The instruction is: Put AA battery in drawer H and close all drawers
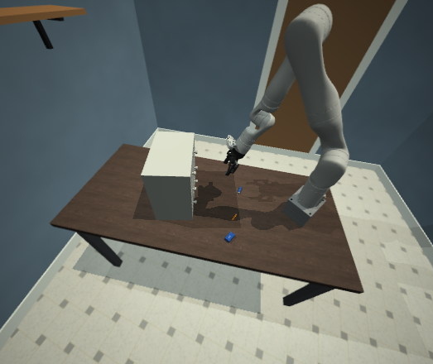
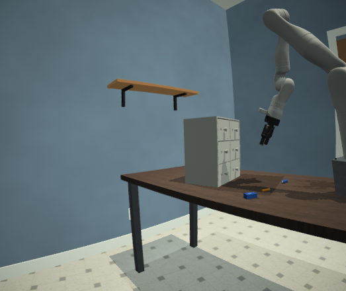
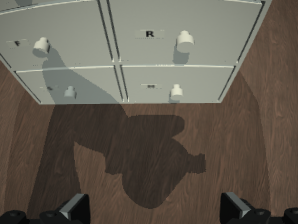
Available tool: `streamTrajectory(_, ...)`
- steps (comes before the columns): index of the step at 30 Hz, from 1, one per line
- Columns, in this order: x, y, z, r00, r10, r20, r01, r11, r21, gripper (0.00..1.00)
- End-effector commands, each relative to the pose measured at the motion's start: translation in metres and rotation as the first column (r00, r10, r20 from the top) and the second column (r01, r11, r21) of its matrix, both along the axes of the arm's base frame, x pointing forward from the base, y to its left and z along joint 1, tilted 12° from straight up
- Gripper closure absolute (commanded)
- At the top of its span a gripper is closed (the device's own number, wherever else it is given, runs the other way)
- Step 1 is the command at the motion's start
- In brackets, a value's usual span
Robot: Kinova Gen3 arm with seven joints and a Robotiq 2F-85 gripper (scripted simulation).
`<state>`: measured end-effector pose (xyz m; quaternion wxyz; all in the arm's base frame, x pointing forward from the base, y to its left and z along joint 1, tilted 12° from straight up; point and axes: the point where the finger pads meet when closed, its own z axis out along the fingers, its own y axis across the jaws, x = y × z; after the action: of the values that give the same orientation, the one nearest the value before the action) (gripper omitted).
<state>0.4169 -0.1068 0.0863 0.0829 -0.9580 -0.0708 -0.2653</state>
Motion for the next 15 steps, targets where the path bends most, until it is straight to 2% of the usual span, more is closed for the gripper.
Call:
streamTrajectory(1, -0.0012, 0.0007, -0.0027, 1.000, -0.003, 0.003, 0.003, 1.000, 0.005, 0.00)
streamTrajectory(15, 0.0041, 0.0022, -0.0075, 0.999, -0.009, 0.052, 0.009, 1.000, 0.014, 0.00)
